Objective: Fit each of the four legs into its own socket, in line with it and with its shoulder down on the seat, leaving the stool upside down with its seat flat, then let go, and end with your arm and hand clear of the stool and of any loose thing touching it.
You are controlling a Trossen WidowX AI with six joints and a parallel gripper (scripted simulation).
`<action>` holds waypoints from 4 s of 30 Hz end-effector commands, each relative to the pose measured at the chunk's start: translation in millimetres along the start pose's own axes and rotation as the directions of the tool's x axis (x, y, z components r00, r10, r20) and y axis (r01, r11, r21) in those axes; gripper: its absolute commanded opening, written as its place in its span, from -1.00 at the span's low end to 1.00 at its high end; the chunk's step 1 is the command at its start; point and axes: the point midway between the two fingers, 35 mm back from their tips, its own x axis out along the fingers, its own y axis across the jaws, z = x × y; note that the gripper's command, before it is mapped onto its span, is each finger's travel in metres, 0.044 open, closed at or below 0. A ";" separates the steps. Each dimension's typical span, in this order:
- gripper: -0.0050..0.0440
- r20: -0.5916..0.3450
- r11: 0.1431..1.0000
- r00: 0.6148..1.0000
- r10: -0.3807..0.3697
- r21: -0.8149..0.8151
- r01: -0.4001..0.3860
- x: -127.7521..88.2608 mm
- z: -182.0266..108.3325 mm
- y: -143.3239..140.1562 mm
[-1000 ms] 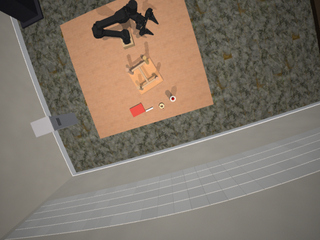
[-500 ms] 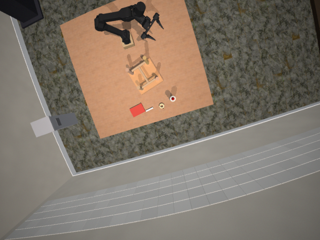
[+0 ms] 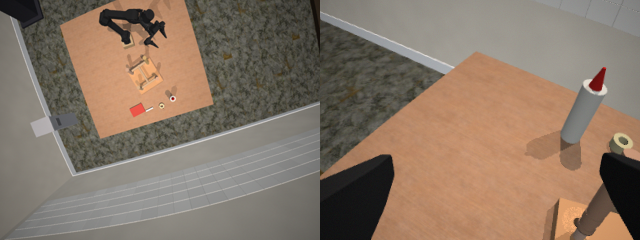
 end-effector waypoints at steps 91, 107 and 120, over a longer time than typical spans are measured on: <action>1.00 -0.676 0.315 0.736 -0.045 -0.709 -0.631 175.8 -72.6 -190.3; 1.00 -0.733 0.319 0.680 -0.018 -0.649 -0.691 187.6 -92.3 -189.3; 1.00 -0.738 0.319 0.674 -0.015 -0.643 -0.697 188.8 -94.4 -189.2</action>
